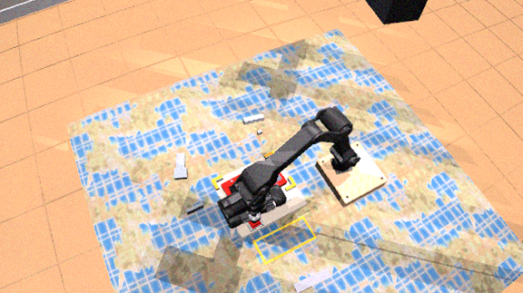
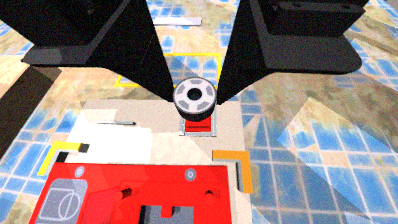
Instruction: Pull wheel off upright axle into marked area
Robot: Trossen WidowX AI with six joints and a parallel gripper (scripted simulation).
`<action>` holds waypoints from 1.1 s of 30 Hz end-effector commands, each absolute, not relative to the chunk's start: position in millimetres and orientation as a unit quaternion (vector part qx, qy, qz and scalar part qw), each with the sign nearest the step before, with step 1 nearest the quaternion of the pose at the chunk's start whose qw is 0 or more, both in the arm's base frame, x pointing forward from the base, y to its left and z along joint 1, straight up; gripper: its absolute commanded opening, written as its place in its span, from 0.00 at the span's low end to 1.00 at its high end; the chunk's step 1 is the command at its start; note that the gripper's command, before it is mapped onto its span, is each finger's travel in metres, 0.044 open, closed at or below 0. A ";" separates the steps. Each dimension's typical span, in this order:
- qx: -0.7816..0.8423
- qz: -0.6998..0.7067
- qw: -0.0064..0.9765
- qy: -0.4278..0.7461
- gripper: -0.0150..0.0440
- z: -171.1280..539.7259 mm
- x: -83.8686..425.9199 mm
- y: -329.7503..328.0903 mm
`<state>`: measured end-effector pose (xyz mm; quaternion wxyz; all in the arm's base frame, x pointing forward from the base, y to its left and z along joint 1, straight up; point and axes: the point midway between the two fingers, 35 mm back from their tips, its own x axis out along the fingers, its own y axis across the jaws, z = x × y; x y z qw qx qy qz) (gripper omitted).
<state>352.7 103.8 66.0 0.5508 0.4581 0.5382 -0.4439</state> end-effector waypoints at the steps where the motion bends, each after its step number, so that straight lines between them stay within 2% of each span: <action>1: 0.460 -0.439 0.553 0.539 0.25 71.3 354.0 104.6; 33: 0.459 -0.439 0.552 0.540 0.25 88.9 353.1 104.1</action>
